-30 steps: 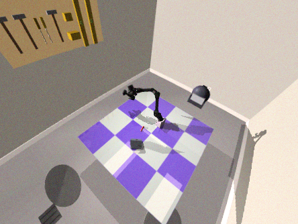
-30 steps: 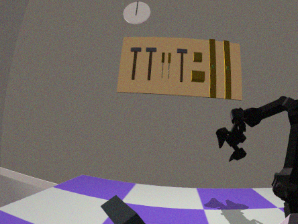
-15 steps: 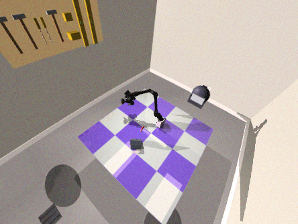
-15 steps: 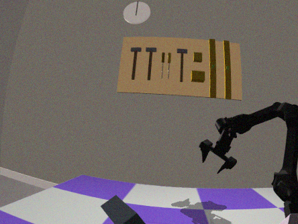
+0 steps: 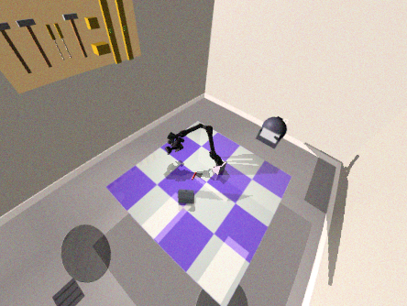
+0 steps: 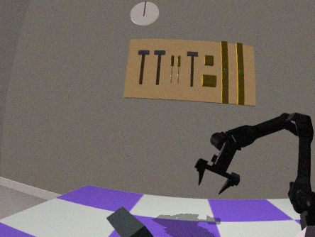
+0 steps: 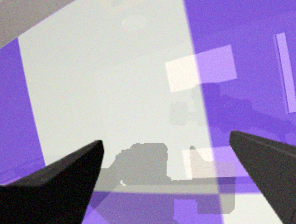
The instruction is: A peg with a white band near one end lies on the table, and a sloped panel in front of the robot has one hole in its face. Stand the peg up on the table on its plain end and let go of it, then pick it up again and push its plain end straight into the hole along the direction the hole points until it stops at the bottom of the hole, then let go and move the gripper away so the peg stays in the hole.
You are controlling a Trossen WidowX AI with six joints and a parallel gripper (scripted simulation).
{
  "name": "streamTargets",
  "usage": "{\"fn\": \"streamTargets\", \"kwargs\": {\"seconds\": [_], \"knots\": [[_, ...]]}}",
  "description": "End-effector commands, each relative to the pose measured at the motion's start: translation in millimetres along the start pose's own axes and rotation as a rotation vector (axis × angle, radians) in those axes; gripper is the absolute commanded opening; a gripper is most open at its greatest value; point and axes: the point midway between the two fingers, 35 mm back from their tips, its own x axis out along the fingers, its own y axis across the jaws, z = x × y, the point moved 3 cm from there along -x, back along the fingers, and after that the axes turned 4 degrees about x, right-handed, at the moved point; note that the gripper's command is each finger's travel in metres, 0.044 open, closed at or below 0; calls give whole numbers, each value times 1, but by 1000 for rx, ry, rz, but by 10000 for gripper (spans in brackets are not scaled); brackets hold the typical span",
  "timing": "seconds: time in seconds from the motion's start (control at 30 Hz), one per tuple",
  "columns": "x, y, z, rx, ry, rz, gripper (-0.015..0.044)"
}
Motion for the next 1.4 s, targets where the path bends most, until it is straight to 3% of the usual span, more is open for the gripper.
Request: {"fn": "streamTargets", "kwargs": {"seconds": [0.0,0.63,1.37], "knots": [[7,6,-29,-134,66,-20,440],[7,21,-135,-681,284,-39,440],[-19,6,-239,-1399,446,-38,440]]}}
